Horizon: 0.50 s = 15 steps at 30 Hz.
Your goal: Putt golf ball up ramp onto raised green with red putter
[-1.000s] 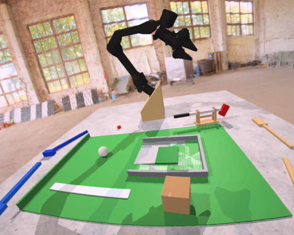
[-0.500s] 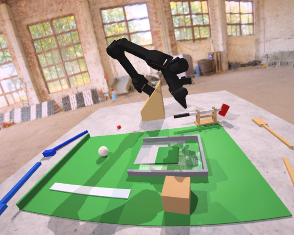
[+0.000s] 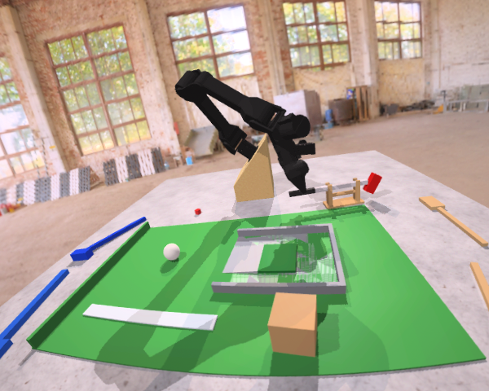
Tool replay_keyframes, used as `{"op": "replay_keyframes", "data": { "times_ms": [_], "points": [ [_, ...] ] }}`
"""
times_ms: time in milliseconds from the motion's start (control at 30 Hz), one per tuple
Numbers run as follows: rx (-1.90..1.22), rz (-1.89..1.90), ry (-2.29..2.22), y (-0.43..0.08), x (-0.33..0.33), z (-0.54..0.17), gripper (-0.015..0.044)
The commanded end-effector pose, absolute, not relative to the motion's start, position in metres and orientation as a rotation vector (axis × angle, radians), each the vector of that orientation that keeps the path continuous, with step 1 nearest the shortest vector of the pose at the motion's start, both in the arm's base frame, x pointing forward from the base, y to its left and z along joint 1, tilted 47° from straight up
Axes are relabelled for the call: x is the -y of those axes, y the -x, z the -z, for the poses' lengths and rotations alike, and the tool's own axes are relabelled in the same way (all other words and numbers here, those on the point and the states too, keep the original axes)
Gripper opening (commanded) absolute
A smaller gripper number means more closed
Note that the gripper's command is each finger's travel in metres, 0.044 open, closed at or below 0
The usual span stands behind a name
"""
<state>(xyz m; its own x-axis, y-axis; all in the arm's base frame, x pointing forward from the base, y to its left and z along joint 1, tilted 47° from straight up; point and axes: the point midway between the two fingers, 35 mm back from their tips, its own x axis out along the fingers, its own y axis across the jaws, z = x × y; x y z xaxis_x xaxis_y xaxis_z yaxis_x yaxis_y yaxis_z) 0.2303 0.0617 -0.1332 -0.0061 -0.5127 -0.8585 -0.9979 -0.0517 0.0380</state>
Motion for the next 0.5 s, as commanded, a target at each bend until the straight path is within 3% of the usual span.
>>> {"op": "replay_keyframes", "data": {
  "times_ms": [0,467],
  "points": [
    [-1.589,-0.970,1.642,-0.230,-0.054,0.139,0.0440],
    [-1.590,-0.969,1.643,-0.230,-0.038,0.154,0.0440]
  ]
}}
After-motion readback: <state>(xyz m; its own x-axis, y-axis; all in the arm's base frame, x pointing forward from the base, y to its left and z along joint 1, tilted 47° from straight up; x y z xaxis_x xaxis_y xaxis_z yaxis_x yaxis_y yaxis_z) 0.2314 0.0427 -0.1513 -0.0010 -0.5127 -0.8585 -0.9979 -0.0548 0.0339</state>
